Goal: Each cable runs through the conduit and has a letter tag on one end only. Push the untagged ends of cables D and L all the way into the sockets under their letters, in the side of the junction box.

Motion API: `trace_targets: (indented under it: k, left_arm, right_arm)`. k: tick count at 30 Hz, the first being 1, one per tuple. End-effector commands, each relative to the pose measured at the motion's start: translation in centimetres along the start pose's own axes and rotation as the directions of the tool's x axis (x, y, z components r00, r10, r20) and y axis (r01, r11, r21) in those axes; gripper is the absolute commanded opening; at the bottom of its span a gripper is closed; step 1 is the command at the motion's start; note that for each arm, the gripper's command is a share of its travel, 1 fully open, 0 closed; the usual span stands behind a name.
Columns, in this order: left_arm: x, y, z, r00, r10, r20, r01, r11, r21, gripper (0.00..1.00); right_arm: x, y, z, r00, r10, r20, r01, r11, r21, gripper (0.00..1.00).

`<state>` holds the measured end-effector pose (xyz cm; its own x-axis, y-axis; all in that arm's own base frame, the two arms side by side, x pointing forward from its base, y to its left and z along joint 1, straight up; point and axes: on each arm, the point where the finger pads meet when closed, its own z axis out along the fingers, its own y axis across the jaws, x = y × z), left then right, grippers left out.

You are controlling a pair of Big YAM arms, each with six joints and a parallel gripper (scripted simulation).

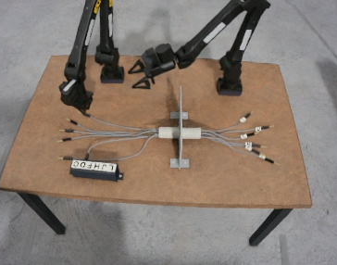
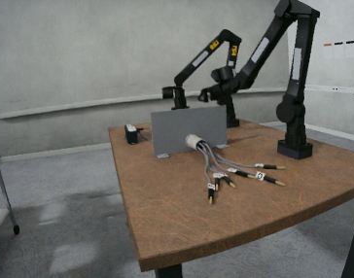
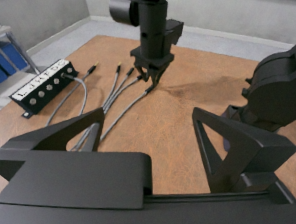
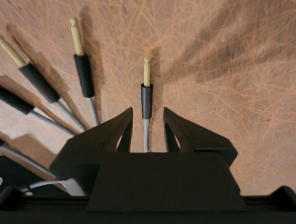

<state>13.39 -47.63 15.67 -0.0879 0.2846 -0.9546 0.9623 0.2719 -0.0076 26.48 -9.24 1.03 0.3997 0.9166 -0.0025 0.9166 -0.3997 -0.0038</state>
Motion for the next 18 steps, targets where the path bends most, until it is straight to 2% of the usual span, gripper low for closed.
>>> trace_targets:
  k: [1,5,9,16,18]
  left_arm:
    - [-2.0,-1.1,-0.2,0.998,0.014,0.057,-0.015,1.000,0.019,1.00]
    - [-1.6,-0.8,0.0,0.999,0.012,0.046,-0.012,1.000,0.012,1.00]
    - [-1.6,-0.7,0.0,0.999,0.011,0.046,-0.012,1.000,0.012,1.00]
    - [-1.6,-0.7,0.0,0.999,0.011,0.046,-0.012,1.000,0.012,1.00]
    - [-1.6,-0.7,0.0,0.999,0.011,0.046,-0.012,1.000,0.012,1.00]
  right_arm:
    - [-0.1,0.6,-0.2,1.000,0.017,-0.006,-0.017,1.000,-0.016,0.35]
    - [-0.1,0.6,-0.2,1.000,0.017,-0.006,-0.017,1.000,-0.016,0.35]
    - [-0.1,-0.4,1.3,1.000,0.017,-0.003,-0.017,1.000,0.013,0.35]
    - [-0.1,0.6,1.5,1.000,0.017,-0.005,-0.017,1.000,-0.006,0.35]
    - [-0.1,-0.4,2.3,1.000,0.017,-0.003,-0.017,1.000,0.014,0.35]
